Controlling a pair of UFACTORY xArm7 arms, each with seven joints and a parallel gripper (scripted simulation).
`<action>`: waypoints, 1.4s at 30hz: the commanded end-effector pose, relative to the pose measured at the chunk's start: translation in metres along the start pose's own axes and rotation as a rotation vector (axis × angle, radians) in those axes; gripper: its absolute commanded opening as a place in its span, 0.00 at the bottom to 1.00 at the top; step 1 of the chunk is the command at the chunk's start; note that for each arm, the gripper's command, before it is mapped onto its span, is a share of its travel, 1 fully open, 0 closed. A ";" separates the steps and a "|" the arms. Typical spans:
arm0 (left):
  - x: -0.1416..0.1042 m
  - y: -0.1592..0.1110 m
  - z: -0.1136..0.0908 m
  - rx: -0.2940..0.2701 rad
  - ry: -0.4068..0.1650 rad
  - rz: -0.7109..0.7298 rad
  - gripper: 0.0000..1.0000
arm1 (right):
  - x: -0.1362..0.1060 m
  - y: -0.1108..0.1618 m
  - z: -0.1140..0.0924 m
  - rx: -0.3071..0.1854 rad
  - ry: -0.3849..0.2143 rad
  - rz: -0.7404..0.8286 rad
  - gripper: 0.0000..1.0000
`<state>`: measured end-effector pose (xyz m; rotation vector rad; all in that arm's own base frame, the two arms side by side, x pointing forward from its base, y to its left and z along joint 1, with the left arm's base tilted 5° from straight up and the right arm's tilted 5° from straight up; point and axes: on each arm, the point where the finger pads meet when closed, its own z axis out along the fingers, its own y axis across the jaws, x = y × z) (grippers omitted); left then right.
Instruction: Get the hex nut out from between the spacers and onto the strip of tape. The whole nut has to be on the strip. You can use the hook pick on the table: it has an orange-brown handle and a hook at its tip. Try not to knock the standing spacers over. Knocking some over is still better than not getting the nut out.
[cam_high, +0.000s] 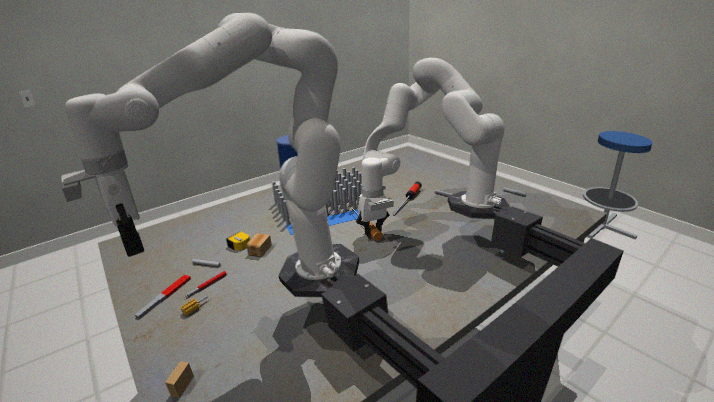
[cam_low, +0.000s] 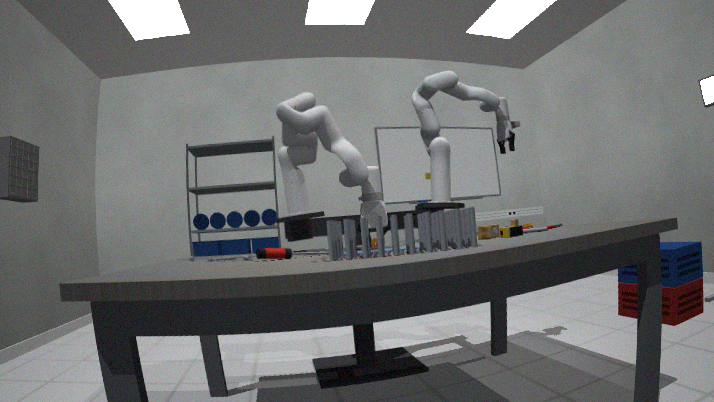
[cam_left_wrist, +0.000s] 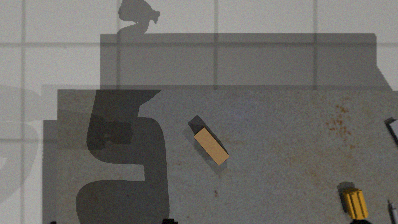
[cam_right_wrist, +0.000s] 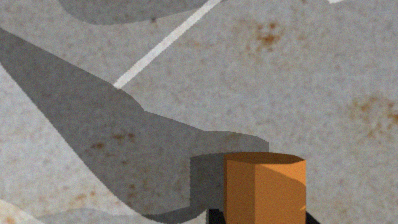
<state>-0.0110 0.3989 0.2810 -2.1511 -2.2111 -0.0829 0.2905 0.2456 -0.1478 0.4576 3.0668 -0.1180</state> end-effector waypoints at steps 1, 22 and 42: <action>0.001 0.000 -0.002 0.000 0.005 0.000 1.00 | -0.001 0.002 -0.007 -0.003 -0.002 -0.001 0.00; 0.001 0.000 -0.002 0.000 0.005 0.000 1.00 | -0.001 0.002 -0.015 -0.003 -0.002 -0.001 0.00; 0.001 0.000 -0.002 0.000 0.005 0.000 1.00 | -0.001 0.012 -0.015 -0.004 -0.002 -0.001 0.00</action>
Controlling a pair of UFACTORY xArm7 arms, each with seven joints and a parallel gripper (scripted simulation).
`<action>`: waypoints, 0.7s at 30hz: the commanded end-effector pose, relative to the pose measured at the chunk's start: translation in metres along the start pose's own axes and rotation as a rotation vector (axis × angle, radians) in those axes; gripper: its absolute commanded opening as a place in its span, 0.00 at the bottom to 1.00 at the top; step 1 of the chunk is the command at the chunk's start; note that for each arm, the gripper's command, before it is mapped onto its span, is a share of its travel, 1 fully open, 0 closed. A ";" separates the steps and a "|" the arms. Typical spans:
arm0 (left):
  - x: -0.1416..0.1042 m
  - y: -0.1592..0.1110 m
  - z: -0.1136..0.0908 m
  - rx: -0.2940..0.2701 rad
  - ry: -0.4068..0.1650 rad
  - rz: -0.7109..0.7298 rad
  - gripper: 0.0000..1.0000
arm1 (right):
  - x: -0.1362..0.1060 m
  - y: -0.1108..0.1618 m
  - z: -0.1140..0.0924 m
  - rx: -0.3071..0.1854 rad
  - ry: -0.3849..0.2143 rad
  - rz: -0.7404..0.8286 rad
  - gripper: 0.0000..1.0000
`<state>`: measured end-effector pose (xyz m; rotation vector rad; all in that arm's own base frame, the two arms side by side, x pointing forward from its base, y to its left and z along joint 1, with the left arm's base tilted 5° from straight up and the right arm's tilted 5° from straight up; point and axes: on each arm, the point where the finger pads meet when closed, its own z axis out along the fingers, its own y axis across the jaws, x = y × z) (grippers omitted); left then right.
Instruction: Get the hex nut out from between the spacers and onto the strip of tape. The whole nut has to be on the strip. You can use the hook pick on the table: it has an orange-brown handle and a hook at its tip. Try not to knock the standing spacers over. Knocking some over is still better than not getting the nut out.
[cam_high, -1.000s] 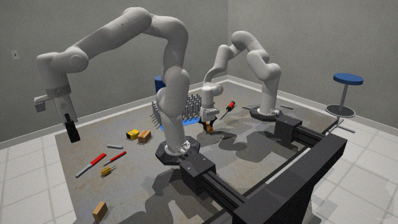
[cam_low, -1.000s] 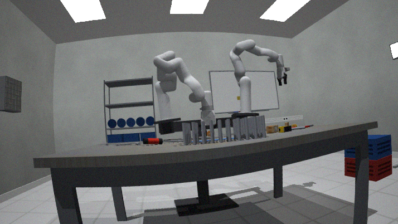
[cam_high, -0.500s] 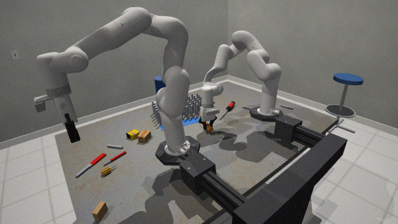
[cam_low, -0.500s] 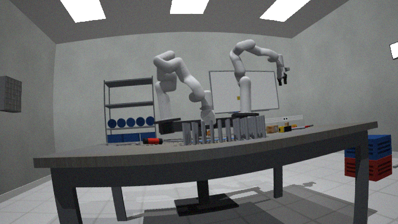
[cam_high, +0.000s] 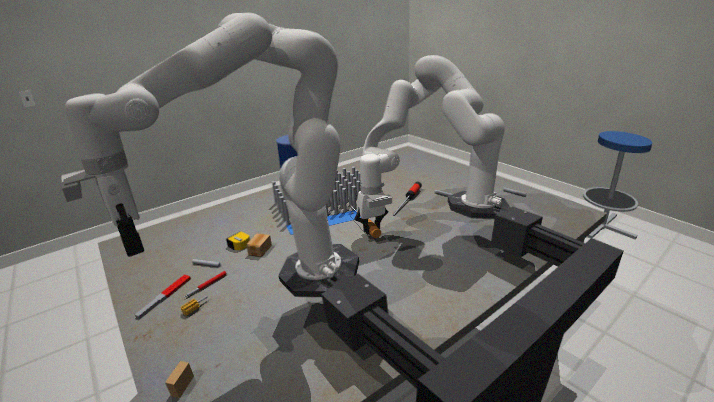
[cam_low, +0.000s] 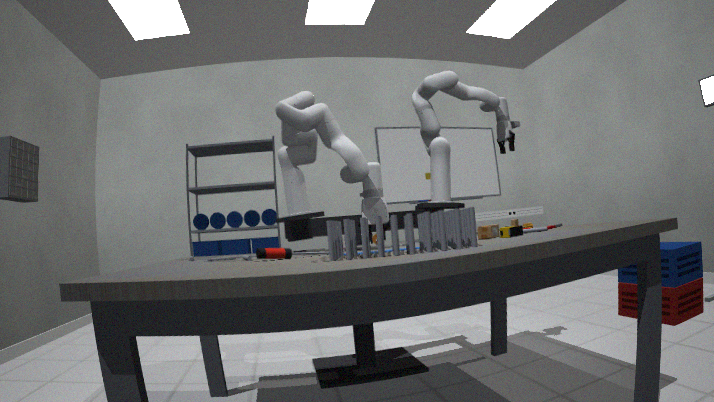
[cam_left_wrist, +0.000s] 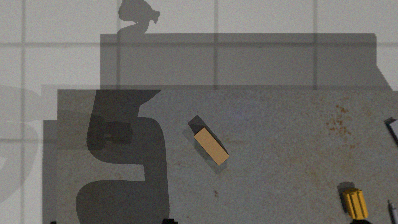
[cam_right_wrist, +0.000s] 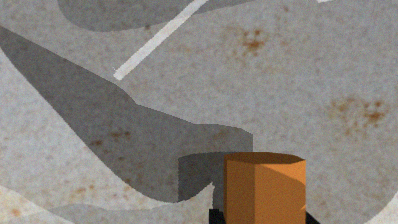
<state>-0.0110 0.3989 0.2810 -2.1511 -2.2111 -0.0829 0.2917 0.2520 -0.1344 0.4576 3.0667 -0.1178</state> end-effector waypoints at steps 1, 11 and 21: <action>0.001 0.000 -0.002 0.000 0.005 0.000 1.00 | -0.001 0.008 -0.001 -0.003 -0.002 -0.001 0.00; 0.001 0.000 -0.002 0.000 0.005 0.000 1.00 | -0.001 0.022 -0.001 -0.004 -0.002 -0.001 0.00; 0.001 0.000 -0.002 0.000 0.005 0.000 1.00 | -0.001 0.037 -0.001 -0.004 -0.002 -0.001 0.00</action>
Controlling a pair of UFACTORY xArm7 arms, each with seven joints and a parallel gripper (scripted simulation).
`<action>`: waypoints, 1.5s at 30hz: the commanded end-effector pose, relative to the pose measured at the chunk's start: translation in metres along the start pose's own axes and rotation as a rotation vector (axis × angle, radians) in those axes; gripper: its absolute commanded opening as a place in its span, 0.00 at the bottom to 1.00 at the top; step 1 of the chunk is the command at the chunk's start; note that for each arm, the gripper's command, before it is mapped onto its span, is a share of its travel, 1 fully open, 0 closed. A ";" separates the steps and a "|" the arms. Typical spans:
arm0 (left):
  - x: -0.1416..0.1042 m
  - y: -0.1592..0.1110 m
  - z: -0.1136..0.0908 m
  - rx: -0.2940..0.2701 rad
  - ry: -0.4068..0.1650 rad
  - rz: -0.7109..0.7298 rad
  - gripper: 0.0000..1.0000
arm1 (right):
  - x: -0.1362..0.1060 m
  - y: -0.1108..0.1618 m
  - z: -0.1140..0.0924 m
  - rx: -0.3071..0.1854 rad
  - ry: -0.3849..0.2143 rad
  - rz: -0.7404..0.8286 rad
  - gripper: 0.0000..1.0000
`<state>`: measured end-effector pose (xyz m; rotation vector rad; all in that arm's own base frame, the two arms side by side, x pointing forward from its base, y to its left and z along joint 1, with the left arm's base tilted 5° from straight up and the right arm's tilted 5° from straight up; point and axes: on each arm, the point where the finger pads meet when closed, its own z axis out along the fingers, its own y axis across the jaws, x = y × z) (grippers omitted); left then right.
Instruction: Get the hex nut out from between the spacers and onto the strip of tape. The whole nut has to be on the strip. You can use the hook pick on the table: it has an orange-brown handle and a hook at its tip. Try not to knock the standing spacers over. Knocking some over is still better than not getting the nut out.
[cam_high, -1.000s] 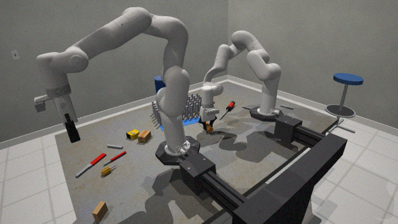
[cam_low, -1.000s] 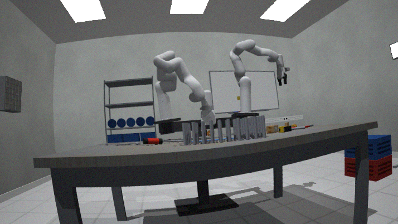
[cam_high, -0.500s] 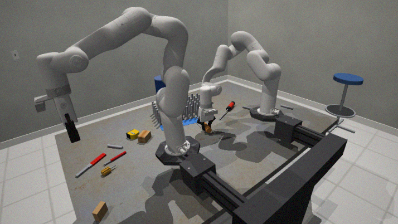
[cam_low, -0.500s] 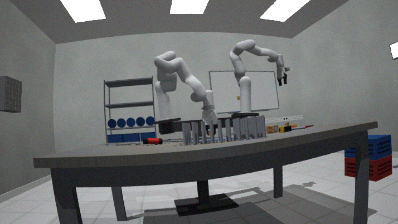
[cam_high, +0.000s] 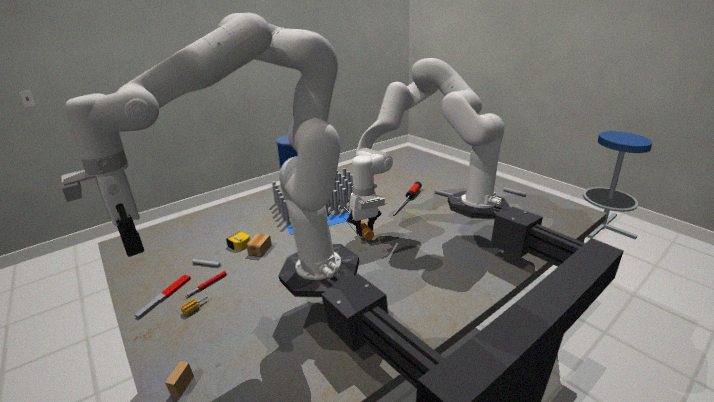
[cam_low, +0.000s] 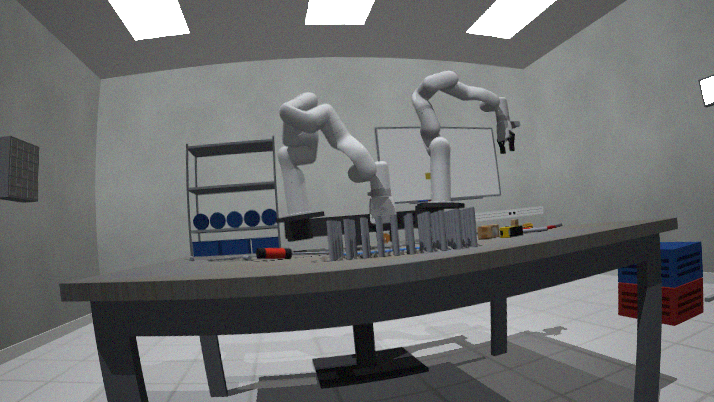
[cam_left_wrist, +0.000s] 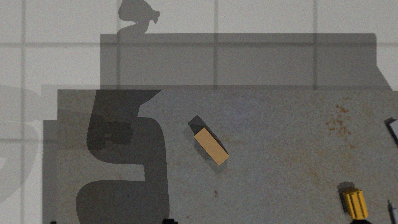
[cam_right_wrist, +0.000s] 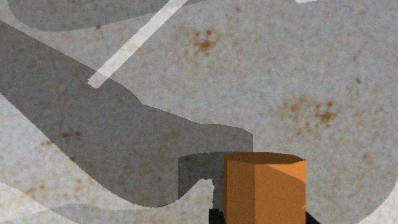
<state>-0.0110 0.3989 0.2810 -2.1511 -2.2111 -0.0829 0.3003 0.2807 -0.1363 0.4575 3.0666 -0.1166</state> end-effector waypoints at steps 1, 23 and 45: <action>0.001 0.000 -0.002 0.000 0.005 0.000 1.00 | -0.001 0.008 -0.001 -0.003 -0.002 -0.001 0.00; 0.001 0.000 -0.002 0.000 0.005 0.000 1.00 | -0.001 0.026 -0.001 -0.003 -0.002 -0.001 0.00; 0.001 0.000 -0.002 0.000 0.005 0.000 1.00 | -0.001 0.026 0.004 -0.003 -0.002 -0.001 0.00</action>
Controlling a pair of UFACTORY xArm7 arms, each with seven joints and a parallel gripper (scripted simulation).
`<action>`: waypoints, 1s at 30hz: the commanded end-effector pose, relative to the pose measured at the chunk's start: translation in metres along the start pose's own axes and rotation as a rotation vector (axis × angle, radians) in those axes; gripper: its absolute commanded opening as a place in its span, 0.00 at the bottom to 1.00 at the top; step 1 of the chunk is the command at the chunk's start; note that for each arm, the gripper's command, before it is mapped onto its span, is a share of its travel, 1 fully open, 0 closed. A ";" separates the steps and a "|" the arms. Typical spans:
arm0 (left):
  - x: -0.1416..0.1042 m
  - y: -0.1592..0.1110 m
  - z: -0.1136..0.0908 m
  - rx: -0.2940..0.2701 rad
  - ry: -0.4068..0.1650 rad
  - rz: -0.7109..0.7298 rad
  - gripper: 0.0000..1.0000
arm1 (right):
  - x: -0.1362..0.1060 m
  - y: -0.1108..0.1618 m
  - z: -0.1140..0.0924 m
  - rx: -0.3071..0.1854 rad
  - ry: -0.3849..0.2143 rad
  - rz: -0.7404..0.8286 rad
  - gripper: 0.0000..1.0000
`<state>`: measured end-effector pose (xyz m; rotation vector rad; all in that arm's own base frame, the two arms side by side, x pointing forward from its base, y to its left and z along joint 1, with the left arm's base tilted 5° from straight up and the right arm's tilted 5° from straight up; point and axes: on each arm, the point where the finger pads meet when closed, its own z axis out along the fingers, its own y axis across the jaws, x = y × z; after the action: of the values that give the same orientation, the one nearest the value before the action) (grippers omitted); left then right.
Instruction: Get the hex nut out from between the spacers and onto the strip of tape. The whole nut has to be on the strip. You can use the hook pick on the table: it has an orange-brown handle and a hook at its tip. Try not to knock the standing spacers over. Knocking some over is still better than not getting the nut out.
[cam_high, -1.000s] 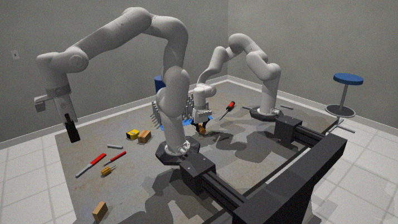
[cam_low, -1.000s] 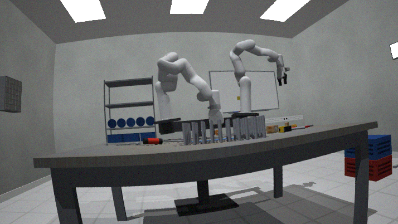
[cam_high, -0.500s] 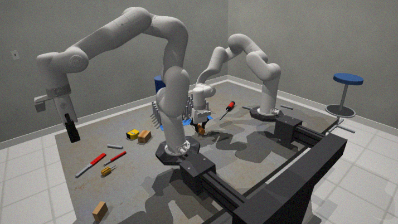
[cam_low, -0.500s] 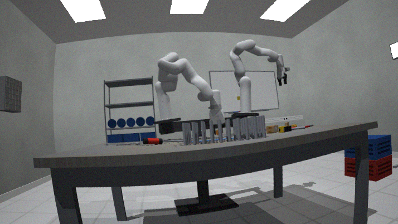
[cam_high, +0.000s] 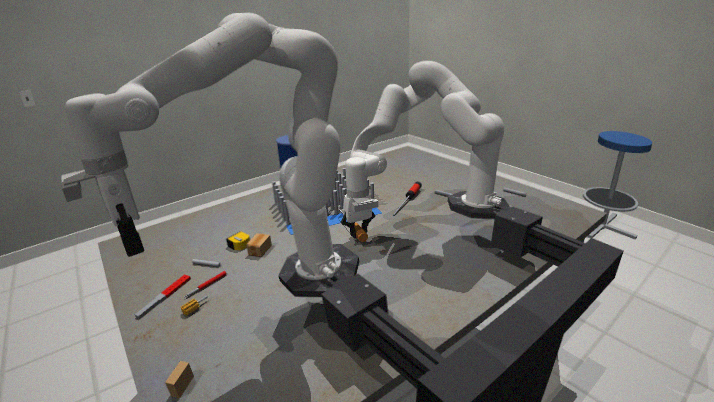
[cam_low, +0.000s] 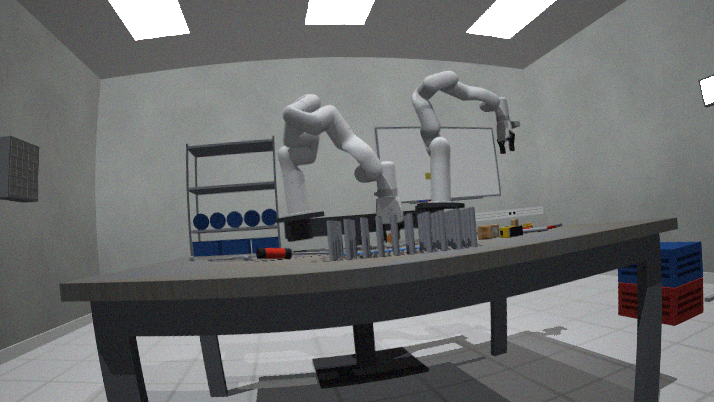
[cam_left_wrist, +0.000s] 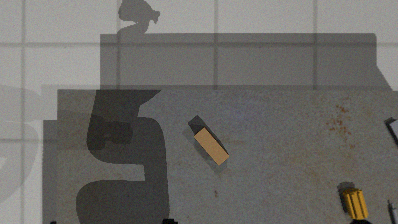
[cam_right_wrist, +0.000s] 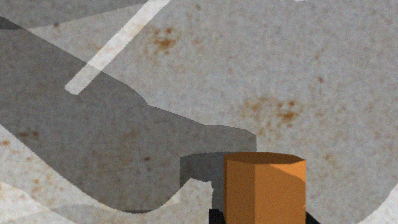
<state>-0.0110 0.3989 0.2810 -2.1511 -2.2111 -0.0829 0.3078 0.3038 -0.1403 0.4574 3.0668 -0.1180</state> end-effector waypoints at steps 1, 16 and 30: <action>0.001 0.000 -0.002 0.000 0.005 0.000 1.00 | -0.001 0.002 0.002 -0.004 -0.002 -0.001 0.00; 0.001 0.000 -0.002 0.000 0.005 0.000 1.00 | -0.001 0.002 0.012 -0.004 -0.002 -0.001 0.00; 0.001 0.000 -0.002 0.000 0.005 0.000 1.00 | -0.001 0.002 0.012 -0.004 -0.002 -0.001 0.00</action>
<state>-0.0110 0.3989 0.2810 -2.1511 -2.2111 -0.0829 0.3082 0.3027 -0.1542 0.4574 3.0668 -0.1181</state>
